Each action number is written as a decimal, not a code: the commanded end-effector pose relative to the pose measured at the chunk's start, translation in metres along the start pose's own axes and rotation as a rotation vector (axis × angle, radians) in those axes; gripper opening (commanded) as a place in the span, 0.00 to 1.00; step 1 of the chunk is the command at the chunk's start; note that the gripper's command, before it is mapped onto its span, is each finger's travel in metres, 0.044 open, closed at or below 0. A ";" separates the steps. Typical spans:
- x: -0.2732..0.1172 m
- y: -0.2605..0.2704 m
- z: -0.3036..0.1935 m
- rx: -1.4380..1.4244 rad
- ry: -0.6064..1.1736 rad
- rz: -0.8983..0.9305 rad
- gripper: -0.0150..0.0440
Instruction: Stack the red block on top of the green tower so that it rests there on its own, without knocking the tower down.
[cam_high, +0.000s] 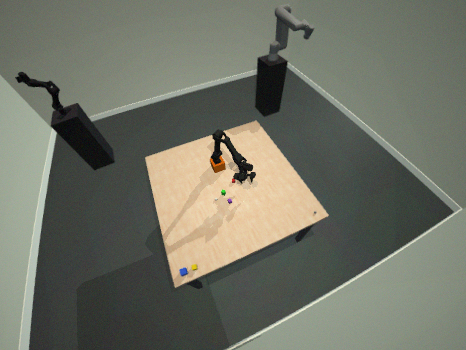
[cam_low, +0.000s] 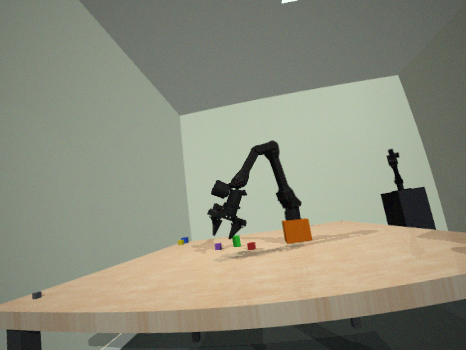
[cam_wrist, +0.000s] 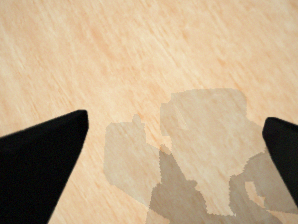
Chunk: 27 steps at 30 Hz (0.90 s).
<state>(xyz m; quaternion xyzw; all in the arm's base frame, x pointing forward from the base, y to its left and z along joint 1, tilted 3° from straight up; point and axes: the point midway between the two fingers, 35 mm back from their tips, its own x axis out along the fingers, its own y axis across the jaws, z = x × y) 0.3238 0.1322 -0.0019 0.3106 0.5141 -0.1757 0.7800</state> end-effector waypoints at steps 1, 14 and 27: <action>-0.012 -0.033 -0.003 -0.103 0.085 -0.104 1.00; -0.060 -0.107 -0.018 -0.310 0.347 -0.297 1.00; -0.022 -0.123 -0.030 -0.310 0.348 -0.297 1.00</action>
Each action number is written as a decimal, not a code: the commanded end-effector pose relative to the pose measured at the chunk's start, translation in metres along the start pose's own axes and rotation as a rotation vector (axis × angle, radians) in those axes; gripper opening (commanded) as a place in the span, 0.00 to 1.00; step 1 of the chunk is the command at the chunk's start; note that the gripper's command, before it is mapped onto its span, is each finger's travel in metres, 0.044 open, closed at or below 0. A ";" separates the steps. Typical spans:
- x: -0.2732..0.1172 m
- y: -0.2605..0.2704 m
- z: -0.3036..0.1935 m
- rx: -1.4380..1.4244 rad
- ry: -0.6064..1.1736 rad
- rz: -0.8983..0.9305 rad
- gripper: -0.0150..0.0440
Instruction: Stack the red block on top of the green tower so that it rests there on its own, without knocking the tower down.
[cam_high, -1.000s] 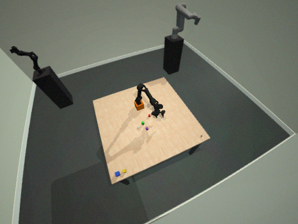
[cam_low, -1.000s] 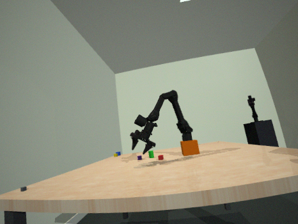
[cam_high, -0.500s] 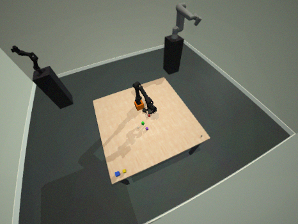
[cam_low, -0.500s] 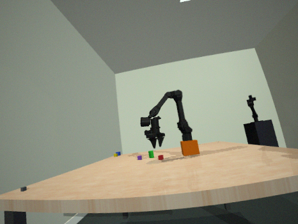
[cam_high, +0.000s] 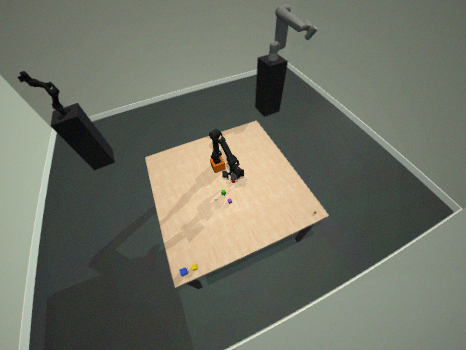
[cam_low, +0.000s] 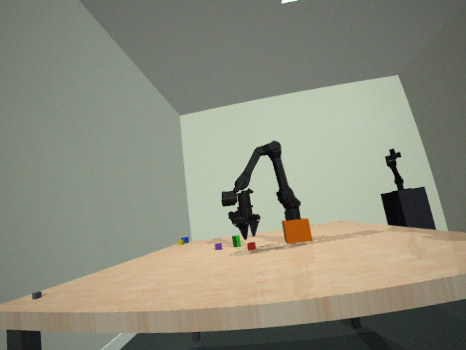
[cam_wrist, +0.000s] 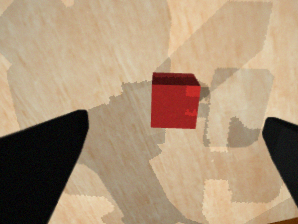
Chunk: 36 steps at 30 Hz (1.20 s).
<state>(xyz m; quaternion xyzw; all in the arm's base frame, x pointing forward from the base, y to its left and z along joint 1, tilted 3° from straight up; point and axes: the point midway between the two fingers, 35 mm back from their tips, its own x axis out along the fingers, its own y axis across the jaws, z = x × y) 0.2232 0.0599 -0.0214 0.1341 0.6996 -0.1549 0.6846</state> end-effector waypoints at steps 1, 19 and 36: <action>0.007 -0.001 -0.002 -0.005 0.004 0.004 1.00; 0.032 -0.001 -0.002 -0.005 0.004 0.004 1.00; 0.042 -0.002 -0.002 -0.005 0.004 0.004 1.00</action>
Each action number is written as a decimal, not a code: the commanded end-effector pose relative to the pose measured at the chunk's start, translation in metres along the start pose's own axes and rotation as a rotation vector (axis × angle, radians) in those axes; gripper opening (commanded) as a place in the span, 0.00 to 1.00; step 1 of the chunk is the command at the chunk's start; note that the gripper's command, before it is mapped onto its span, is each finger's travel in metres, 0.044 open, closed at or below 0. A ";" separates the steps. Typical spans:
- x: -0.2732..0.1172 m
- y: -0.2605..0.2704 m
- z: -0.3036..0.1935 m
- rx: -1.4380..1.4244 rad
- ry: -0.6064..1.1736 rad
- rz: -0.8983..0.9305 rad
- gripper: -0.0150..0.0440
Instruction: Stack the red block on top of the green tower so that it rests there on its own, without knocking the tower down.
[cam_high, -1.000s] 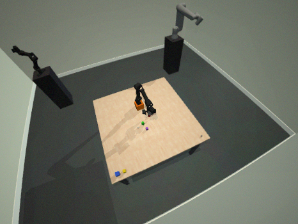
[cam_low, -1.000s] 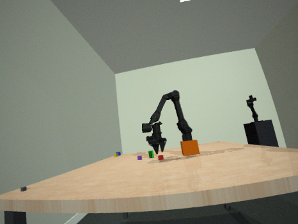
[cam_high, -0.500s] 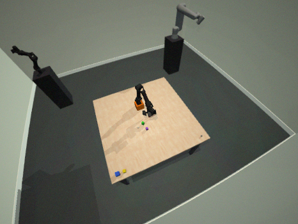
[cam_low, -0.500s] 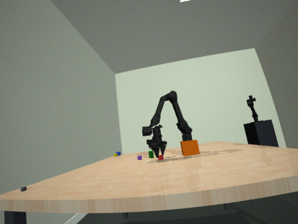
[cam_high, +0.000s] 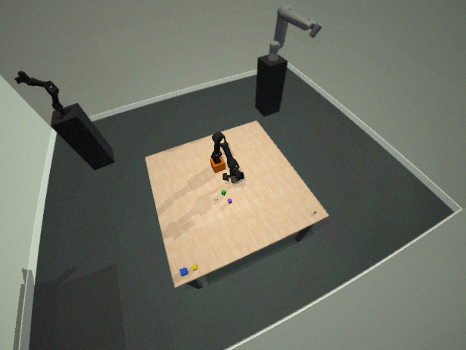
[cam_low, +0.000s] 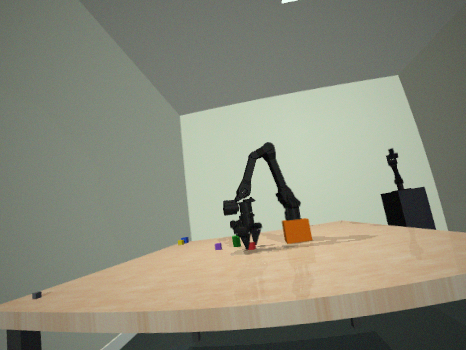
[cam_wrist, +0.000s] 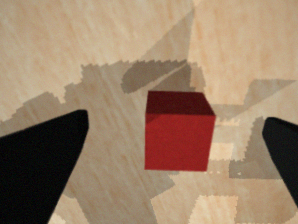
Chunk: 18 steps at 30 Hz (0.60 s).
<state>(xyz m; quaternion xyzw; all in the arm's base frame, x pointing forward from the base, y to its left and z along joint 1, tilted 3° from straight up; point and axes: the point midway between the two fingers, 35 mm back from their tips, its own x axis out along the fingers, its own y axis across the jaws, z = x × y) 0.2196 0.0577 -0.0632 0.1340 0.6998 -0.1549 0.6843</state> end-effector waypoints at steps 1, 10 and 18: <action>0.000 0.000 -0.001 -0.005 0.003 0.004 1.00; 0.000 0.000 -0.001 -0.005 0.003 0.004 0.73; 0.000 0.000 -0.001 -0.005 0.003 0.004 0.44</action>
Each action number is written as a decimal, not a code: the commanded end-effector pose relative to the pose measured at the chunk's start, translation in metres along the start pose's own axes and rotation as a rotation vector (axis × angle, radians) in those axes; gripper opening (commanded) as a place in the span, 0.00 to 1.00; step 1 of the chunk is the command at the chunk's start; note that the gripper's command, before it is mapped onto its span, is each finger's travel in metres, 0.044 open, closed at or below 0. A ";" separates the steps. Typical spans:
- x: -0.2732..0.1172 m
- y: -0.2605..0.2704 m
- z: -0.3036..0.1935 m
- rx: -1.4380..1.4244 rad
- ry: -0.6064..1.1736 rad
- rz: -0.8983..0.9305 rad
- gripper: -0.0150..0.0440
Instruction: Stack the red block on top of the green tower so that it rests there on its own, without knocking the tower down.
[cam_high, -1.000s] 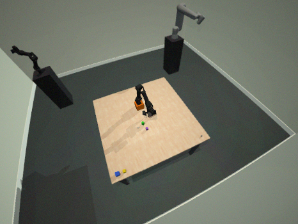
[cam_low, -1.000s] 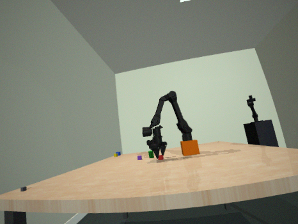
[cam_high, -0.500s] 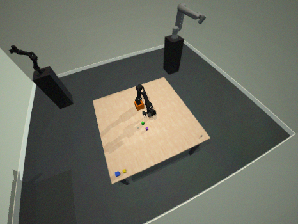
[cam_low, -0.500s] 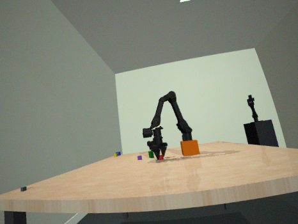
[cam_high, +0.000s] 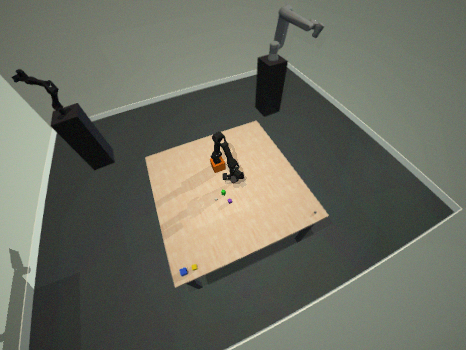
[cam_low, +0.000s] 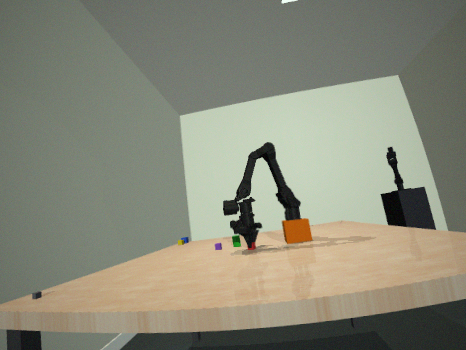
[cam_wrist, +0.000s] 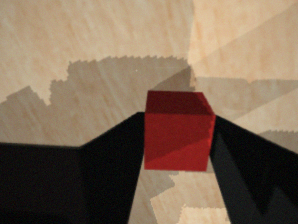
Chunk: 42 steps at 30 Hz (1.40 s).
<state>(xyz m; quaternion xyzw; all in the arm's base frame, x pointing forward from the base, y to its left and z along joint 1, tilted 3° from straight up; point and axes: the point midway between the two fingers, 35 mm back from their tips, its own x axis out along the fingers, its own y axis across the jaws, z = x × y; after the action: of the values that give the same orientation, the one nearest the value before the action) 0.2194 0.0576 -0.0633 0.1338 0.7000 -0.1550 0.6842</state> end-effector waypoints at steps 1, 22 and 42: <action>0.000 0.001 -0.001 -0.005 0.003 0.005 0.43; -0.061 0.000 0.001 -0.005 0.002 0.005 0.25; -0.118 -0.001 0.002 -0.005 0.002 0.005 0.25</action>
<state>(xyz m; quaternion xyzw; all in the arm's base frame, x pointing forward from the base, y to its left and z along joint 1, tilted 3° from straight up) 0.2229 0.0587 0.0525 0.1335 0.7007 -0.1547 0.6835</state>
